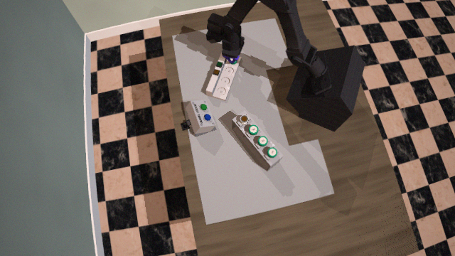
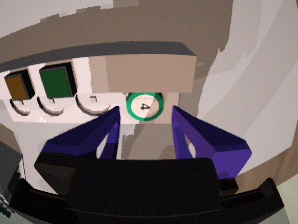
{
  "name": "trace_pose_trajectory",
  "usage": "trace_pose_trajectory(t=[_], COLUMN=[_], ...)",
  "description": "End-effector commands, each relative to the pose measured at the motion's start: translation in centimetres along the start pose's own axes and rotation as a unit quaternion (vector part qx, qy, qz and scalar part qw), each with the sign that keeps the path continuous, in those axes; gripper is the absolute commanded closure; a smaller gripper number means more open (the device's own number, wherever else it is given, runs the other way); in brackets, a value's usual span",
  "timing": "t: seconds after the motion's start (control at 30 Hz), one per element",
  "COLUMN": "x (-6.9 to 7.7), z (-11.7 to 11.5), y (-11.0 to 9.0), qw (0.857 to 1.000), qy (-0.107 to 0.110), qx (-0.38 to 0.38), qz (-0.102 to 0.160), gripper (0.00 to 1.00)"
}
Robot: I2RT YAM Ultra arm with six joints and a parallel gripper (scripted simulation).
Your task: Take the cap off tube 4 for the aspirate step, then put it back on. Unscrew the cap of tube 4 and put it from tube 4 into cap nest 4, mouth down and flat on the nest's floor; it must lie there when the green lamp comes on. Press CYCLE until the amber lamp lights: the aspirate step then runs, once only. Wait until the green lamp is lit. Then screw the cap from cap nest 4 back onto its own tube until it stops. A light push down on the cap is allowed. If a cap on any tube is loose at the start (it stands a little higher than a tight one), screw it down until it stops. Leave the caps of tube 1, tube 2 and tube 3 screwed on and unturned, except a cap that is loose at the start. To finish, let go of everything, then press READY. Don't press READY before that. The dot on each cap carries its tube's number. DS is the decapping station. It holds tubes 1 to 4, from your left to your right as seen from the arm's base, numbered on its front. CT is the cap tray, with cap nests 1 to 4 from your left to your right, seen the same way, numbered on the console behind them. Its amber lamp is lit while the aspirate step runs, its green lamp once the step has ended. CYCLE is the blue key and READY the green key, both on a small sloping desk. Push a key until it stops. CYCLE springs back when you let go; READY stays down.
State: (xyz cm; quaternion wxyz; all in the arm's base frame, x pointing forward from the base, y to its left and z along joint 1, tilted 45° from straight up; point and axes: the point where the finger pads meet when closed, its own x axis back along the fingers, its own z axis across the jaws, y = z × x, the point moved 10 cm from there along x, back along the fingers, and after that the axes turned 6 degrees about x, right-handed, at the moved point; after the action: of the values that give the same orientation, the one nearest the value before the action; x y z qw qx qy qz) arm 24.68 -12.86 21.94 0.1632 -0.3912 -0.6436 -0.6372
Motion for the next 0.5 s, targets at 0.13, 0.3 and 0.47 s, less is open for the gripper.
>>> trace_pose_trajectory(t=[0.13, 0.3, 0.47], x=[3.2, 5.7, 8.2], z=[0.0, 0.0, 0.0], y=[0.4, 0.4, 0.4], qw=[1.0, 1.0, 1.0], qy=[-0.001, -0.001, -0.001], qx=[0.002, 0.002, 0.002], qz=[-0.008, -0.008, -0.009], gripper=[0.53, 0.53, 0.53])
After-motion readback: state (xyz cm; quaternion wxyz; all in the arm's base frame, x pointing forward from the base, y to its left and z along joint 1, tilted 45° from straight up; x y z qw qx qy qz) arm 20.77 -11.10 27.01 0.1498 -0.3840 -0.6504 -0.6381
